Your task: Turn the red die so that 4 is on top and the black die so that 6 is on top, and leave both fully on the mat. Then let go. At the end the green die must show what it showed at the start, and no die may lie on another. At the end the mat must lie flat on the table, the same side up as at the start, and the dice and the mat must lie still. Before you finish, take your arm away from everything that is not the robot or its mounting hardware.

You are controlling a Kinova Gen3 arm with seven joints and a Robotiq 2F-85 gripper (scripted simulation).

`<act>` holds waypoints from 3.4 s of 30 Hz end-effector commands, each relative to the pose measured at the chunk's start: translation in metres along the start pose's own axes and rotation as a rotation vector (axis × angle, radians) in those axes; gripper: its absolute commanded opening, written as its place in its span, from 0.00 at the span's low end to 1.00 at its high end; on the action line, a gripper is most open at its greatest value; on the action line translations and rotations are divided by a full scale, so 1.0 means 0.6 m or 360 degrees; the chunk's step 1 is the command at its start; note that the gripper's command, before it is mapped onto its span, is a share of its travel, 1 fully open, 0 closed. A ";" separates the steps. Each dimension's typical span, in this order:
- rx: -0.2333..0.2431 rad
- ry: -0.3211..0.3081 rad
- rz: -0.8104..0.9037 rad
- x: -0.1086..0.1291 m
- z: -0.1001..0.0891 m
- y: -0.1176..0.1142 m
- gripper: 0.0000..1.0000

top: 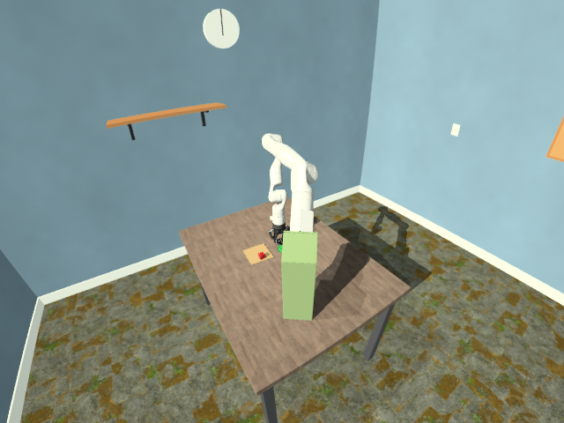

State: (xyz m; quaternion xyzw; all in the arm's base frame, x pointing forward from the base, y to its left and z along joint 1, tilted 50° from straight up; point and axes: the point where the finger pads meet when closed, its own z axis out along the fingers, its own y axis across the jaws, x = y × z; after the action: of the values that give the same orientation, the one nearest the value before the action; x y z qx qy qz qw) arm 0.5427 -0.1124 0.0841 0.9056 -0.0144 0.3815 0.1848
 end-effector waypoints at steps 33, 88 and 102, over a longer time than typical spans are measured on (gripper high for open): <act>-0.0004 -0.0006 0.0000 -0.003 0.008 0.002 0.46; -0.0004 -0.0006 0.0000 -0.003 -0.081 0.002 0.26; -0.0004 -0.0006 0.0000 -0.003 -0.159 0.002 0.26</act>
State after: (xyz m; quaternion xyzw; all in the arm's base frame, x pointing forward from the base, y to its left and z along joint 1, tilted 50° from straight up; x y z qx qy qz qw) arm 0.4749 -0.0846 0.1407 0.9070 -0.0169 0.3758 0.1894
